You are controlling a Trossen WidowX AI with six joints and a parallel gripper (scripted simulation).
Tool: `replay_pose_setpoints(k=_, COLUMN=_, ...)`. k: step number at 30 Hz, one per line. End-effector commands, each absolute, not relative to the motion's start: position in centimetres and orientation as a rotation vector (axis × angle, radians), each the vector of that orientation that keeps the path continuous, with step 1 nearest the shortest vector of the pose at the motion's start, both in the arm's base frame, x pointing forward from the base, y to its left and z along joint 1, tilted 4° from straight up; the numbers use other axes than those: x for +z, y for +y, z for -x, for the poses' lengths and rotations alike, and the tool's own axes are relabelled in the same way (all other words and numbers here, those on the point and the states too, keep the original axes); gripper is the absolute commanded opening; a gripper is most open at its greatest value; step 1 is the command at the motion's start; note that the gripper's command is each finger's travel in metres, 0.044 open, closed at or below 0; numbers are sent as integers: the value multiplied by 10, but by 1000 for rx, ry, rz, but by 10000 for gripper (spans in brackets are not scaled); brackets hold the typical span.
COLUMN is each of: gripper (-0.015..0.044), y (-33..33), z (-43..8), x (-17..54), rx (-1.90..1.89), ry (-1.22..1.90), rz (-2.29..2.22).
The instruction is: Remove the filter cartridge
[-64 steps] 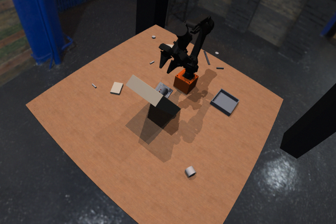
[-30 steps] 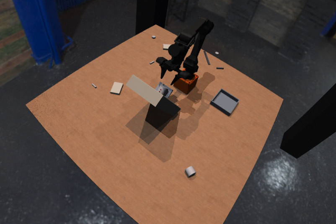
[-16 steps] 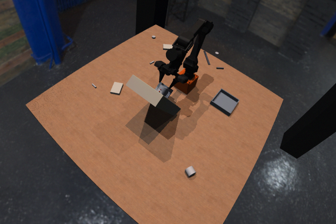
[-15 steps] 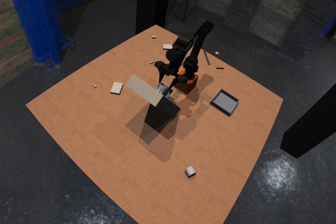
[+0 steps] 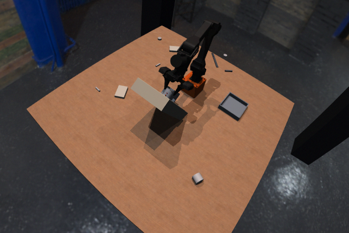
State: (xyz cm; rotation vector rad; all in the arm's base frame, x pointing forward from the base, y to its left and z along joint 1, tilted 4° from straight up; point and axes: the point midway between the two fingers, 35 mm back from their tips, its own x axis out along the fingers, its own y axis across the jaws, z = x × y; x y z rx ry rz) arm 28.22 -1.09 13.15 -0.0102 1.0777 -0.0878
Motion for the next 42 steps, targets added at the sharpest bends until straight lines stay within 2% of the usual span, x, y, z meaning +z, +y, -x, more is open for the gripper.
replay_pose_setpoints(k=1, gripper=219, y=-11, z=-282, x=132, rx=-88, ry=1076, rz=10)
replay_pose_setpoints(k=8, gripper=173, y=-11, z=-282, x=132, rx=-88, ry=1076, rz=10)
replay_pose_setpoints(k=15, gripper=0, y=-11, z=-287, x=139, rx=-87, ry=1077, rz=10)
replay_pose_setpoints(k=24, gripper=0, y=-10, z=-296, x=155, rx=-86, ry=1077, rz=9)
replay_pose_setpoints(k=42, gripper=0, y=-4, z=-258, x=234, rx=-86, ry=1080, rz=9)
